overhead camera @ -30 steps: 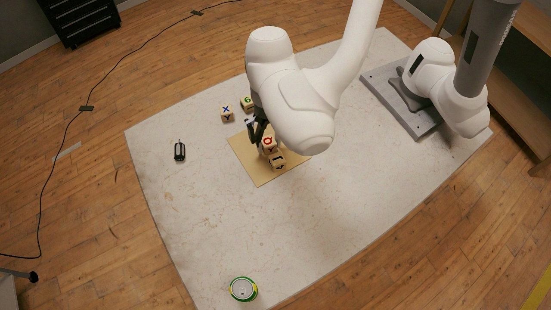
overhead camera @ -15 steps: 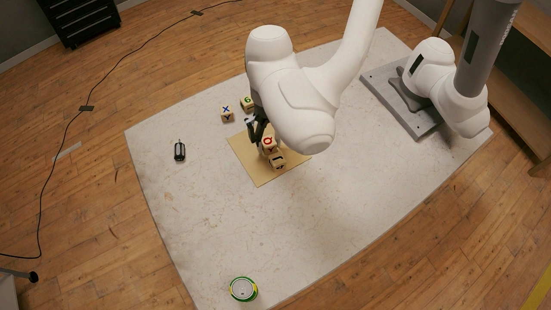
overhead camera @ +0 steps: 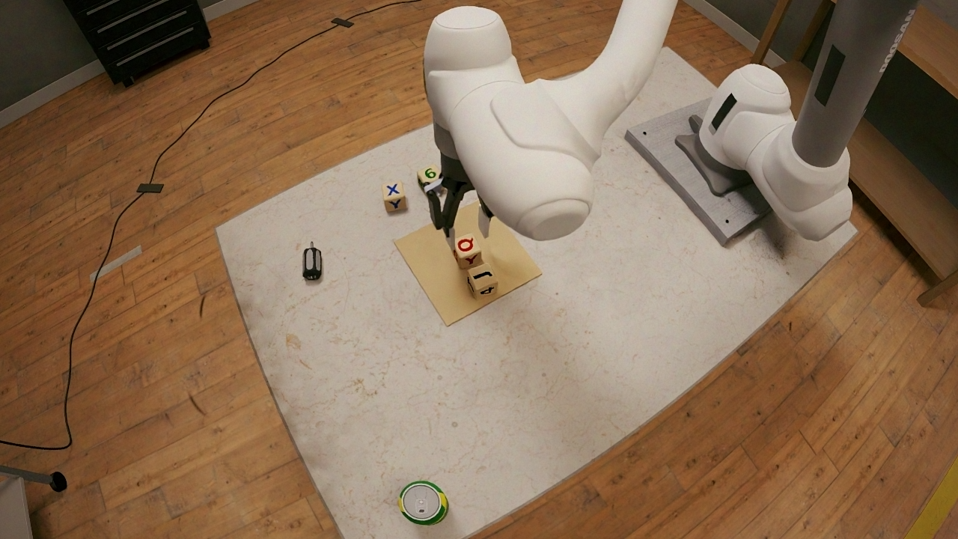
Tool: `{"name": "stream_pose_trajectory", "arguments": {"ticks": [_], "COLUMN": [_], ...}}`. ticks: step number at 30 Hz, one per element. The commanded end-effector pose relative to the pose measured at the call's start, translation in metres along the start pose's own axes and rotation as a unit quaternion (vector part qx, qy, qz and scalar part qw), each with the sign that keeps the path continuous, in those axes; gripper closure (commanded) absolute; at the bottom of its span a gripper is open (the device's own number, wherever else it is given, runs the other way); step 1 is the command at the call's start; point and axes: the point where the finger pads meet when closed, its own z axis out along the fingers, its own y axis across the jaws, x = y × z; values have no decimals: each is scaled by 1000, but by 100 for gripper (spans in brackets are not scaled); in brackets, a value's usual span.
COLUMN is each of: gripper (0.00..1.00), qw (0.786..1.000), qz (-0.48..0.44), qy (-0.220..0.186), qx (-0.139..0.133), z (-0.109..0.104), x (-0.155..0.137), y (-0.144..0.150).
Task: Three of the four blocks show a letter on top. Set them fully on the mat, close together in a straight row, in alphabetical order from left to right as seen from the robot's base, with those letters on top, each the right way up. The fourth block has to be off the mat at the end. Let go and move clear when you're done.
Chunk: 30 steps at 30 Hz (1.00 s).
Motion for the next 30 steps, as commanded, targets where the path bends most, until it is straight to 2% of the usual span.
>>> {"name": "stream_pose_trajectory", "arguments": {"ticks": [1,5,10,11,30], "gripper": [58,58,58,0,0], "qw": [1000,1000,1000,1000,1000], "qz": [0,0,0,0,0], "qy": [0,0,0,0,0], "qx": [1,1,1,1,1], "z": [-14,-27,-30,-30,-30], "x": [0,0,0,0,0], "y": [-1,-1,-1,-1,-1]}}
